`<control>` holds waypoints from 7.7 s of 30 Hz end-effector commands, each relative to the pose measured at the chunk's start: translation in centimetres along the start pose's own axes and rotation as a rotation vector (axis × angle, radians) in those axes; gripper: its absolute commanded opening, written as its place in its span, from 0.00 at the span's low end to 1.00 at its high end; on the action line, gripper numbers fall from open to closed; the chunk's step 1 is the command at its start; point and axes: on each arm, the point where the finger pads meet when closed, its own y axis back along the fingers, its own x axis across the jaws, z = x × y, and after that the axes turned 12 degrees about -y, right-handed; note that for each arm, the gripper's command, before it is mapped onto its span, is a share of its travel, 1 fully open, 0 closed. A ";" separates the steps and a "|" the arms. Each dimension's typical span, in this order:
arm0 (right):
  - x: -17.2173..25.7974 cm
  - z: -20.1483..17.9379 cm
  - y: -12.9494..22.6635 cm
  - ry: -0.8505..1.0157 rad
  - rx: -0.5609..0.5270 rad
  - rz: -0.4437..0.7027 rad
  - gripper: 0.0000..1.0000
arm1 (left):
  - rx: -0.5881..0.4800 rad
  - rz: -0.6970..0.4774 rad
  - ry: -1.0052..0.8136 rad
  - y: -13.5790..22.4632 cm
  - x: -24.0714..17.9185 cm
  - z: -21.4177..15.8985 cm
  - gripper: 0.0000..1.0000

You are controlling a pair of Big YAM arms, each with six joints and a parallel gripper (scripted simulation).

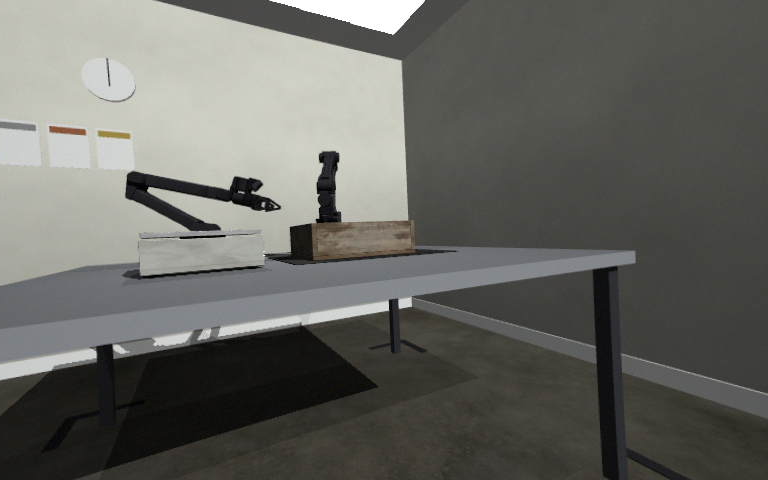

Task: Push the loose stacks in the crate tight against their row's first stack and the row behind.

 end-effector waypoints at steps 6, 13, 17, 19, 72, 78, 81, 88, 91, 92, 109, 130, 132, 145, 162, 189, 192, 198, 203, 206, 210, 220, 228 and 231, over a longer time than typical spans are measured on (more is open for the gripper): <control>-0.4 -0.9 -0.7 0.015 -0.009 0.005 1.00 | -0.012 0.004 -0.009 -1.3 0.8 0.4 0.00; -0.6 -2.0 -0.9 0.016 -0.008 0.009 1.00 | -0.021 0.007 -0.009 -1.6 1.4 0.7 0.00; -0.2 -0.5 -0.9 0.014 -0.033 0.015 1.00 | -0.031 0.009 -0.009 -1.3 2.2 1.0 0.00; -0.1 -0.3 -0.9 0.014 -0.037 0.015 1.00 | -0.031 0.009 -0.009 -1.3 2.3 1.0 0.00; -0.1 0.0 -0.8 0.013 -0.046 0.017 1.00 | -0.048 0.025 -0.008 -0.5 9.4 0.4 0.00; -0.1 0.0 -0.8 0.013 -0.046 0.017 1.00 | -0.048 0.026 -0.008 -0.5 10.2 0.2 0.00; -0.1 0.0 -0.8 0.013 -0.046 0.017 1.00 | -0.047 0.027 -0.008 -0.5 10.6 0.1 0.00; -0.1 0.0 -0.8 0.013 -0.046 0.017 1.00 | -0.043 0.025 -0.009 -0.7 10.6 -0.3 0.00; -0.1 0.0 -0.8 0.013 -0.046 0.017 1.00 | -0.047 0.025 -0.002 -0.8 8.1 -0.2 0.00; -0.1 0.0 -0.8 0.013 -0.046 0.017 1.00 | -0.039 0.021 -0.006 -1.0 7.0 -0.5 0.00; -0.1 0.0 -0.8 0.013 -0.046 0.017 1.00 | -0.045 0.051 0.030 0.6 0.6 2.0 0.00; 0.3 1.4 -1.0 0.013 -0.067 0.020 1.00 | -0.131 0.058 0.007 9.9 1.1 2.6 0.34; 0.5 2.3 -1.2 0.013 -0.087 0.025 1.00 | -0.140 0.045 -0.009 8.8 1.9 1.7 0.57; 2.5 6.7 -2.3 0.019 -0.203 0.082 1.00 | -0.423 0.049 -0.051 5.2 7.4 -0.4 0.60; 3.4 8.4 -4.3 0.020 -0.213 0.101 1.00 | -0.637 0.135 -0.011 3.6 11.1 -2.6 0.60; -0.4 11.5 3.4 0.002 0.075 -0.087 1.00 | -0.266 -0.272 0.111 7.4 -3.1 5.2 0.00; -0.5 11.5 3.8 0.000 0.091 -0.095 1.00 | -0.231 -0.307 0.106 7.6 -4.4 5.8 0.00; -0.7 11.6 4.3 -0.002 0.106 -0.104 1.00 | -0.151 -0.388 0.087 7.8 -7.6 7.1 0.00; -0.6 11.6 4.3 -0.002 0.106 -0.104 1.00 | -0.143 -0.405 0.061 7.9 -8.2 7.4 0.00; -0.6 11.6 4.3 -0.001 0.107 -0.102 1.00 | -0.143 -0.405 0.061 7.9 -8.2 7.4 0.00; -0.6 11.6 4.3 -0.003 0.107 -0.102 1.00 | -0.145 -0.402 0.061 7.9 -8.2 7.4 0.00; -0.6 11.6 4.3 -0.003 0.107 -0.102 1.00 | -0.133 -0.401 0.074 5.5 -9.2 7.8 0.00; -0.6 11.6 4.3 -0.003 0.107 -0.102 1.00 | -0.113 -0.401 0.080 3.3 -9.1 6.9 0.00; -0.6 11.6 4.3 -0.003 0.107 -0.102 1.00 | -0.115 -0.403 0.087 2.2 -8.7 6.7 0.00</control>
